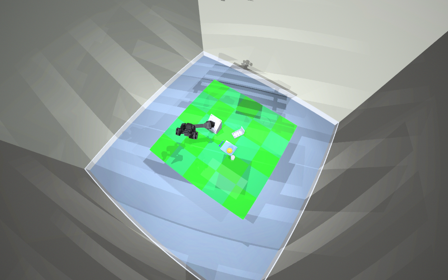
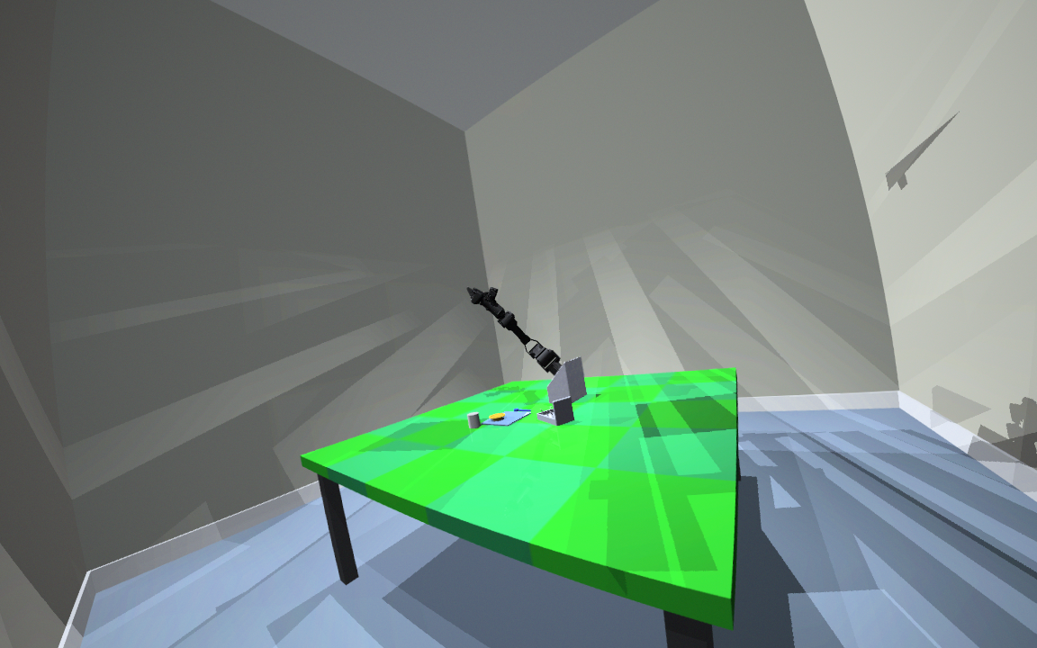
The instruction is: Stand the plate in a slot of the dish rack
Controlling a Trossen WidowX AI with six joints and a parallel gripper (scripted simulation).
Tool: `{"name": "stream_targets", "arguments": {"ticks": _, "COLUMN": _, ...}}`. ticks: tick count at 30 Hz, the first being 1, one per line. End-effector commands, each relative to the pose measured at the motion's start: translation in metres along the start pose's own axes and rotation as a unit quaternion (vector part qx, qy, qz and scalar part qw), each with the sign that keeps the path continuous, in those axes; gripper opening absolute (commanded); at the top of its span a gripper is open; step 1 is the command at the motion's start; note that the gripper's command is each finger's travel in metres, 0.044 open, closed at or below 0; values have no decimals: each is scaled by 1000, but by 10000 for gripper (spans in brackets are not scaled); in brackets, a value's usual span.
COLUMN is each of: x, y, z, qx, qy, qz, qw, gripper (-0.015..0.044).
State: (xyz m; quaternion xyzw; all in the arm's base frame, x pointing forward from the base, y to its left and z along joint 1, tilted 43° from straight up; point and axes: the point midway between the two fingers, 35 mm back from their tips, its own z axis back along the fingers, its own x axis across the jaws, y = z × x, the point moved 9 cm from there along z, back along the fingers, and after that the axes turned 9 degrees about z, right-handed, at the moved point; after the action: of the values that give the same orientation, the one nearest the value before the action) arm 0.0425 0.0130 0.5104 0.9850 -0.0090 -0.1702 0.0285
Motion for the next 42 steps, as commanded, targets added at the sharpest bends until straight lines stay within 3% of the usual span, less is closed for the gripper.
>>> {"name": "stream_targets", "arguments": {"ticks": 1, "x": 31, "y": -10, "z": -7, "qx": -4, "qy": -70, "qz": -24, "qw": 997, "gripper": 400}}
{"name": "stream_targets", "arguments": {"ticks": 20, "x": 165, "y": -32, "z": -3, "qx": 60, "qy": -362, "qz": -108, "qw": 924, "gripper": 400}}
{"name": "stream_targets", "arguments": {"ticks": 42, "x": 295, "y": -19, "z": 65, "qx": 264, "qy": -607, "qz": -115, "qw": 741, "gripper": 400}}
